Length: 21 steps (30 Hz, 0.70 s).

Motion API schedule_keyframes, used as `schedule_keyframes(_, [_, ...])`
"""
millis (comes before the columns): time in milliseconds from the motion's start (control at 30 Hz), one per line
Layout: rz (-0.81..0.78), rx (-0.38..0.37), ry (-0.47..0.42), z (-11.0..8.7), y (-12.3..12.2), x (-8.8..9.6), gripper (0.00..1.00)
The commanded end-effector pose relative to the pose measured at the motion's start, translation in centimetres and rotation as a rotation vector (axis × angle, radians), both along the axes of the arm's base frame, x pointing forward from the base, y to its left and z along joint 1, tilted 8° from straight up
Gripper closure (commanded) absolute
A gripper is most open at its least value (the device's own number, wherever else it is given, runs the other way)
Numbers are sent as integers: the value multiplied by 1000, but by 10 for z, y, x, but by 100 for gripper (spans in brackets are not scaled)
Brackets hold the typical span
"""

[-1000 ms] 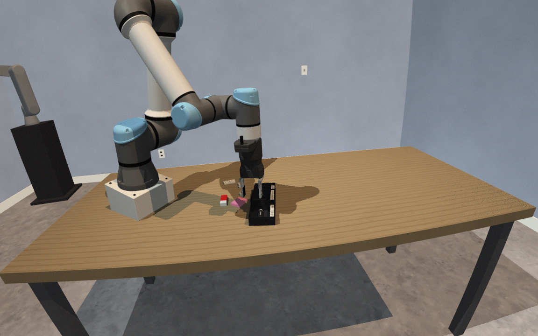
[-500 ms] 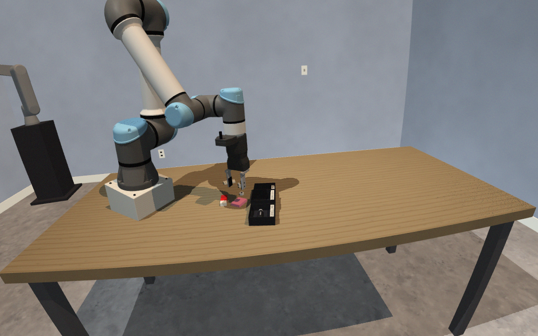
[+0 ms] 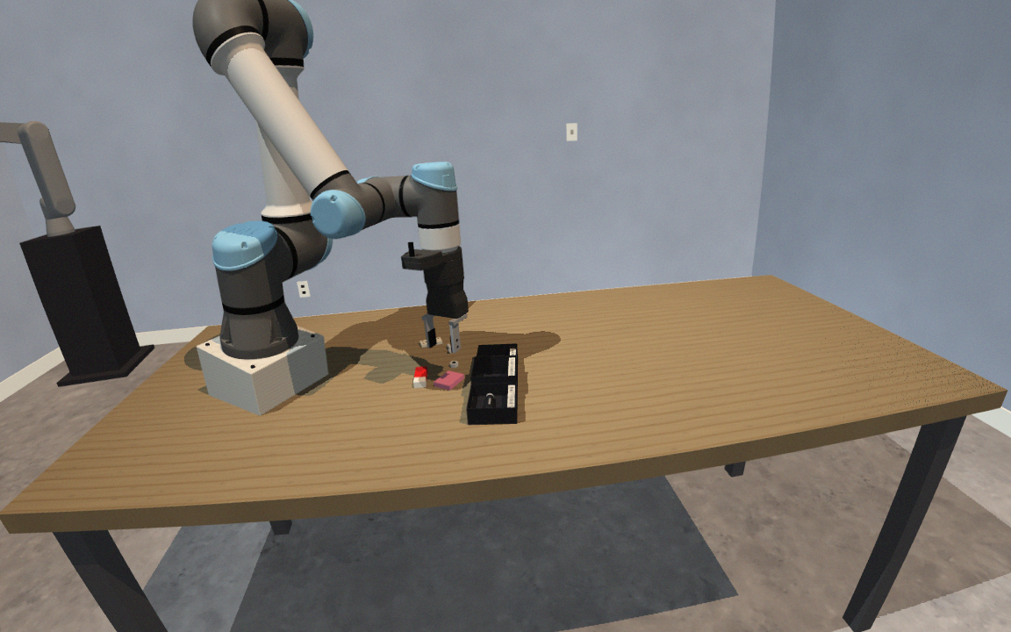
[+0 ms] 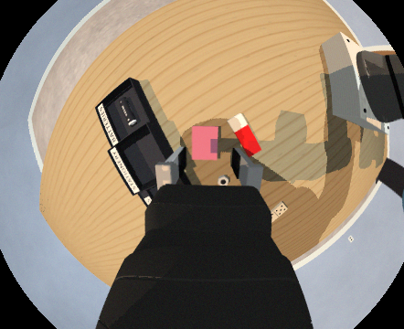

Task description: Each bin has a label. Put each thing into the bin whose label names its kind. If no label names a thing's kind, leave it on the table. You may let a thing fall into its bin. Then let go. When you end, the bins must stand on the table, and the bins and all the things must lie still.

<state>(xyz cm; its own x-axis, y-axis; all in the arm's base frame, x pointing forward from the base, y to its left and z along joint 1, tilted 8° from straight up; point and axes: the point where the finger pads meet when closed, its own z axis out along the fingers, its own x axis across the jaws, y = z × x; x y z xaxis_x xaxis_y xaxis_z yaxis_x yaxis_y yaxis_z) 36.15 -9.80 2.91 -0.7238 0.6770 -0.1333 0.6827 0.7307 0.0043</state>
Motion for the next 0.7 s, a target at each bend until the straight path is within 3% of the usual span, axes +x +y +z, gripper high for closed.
schedule_keyframes(0, [-2,0,1,1,-7,3,0])
schedule_keyframes(667, [-1,0,1,1,-8,3,0])
